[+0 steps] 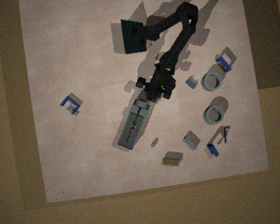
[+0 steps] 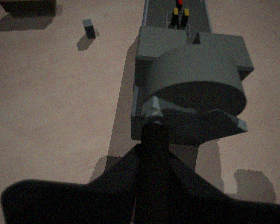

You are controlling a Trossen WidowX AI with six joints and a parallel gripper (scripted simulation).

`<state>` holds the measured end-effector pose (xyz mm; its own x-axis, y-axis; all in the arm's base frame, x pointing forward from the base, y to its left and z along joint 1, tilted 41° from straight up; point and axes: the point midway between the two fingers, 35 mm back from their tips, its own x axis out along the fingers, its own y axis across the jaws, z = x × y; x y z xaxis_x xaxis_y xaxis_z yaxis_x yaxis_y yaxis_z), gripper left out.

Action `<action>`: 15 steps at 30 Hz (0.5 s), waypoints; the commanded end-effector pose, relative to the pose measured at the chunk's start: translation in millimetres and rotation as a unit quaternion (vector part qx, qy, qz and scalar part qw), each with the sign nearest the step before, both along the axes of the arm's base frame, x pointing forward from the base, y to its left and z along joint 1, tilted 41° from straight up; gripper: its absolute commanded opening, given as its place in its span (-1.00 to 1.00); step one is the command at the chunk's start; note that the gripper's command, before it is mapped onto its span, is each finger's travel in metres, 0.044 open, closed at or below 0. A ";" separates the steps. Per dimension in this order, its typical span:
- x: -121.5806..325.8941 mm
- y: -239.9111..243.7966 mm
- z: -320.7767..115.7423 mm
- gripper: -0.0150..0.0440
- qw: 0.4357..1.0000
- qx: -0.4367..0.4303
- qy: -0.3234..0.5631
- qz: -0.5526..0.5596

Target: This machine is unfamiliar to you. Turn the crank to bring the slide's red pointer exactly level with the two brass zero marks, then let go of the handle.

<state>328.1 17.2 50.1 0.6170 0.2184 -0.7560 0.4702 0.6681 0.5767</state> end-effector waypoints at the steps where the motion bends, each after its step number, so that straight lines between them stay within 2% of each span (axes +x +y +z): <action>1: -2.2 -8.5 4.3 -0.49 1.000 -0.003 -0.003 -0.004; 15: -9.4 -24.9 2.2 -0.49 1.000 -0.004 -0.002 -0.004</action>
